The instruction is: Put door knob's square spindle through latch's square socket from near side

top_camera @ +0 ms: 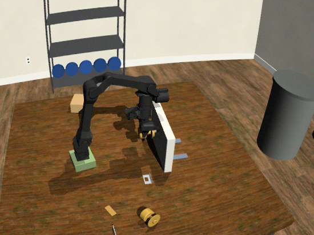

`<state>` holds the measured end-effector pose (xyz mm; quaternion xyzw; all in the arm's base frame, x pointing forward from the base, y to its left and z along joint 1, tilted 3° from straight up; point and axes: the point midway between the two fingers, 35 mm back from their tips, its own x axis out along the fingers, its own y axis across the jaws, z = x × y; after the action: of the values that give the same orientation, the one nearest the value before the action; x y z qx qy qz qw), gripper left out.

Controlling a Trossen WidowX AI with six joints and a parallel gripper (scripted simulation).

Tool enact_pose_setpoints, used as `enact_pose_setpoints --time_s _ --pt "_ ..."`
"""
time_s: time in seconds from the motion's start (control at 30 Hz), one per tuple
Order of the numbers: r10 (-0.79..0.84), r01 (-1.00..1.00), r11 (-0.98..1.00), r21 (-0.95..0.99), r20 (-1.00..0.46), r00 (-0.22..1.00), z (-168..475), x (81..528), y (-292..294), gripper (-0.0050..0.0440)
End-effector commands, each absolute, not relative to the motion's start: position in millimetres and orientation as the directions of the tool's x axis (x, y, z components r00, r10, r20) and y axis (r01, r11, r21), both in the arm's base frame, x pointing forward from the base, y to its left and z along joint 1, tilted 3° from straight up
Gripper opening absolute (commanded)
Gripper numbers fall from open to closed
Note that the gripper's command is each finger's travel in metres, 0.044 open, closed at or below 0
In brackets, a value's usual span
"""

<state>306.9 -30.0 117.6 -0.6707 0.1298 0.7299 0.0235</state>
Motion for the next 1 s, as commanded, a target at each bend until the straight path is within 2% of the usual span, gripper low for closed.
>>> enact_pose_setpoints --time_s 0.0,0.97 --pt "-0.146 -0.204 -0.965 0.162 -0.985 -0.091 120.3 312.0 -31.8 0.0000" --pt "-0.146 -0.204 -0.965 0.162 -0.985 -0.091 120.3 334.8 -36.7 0.0000"
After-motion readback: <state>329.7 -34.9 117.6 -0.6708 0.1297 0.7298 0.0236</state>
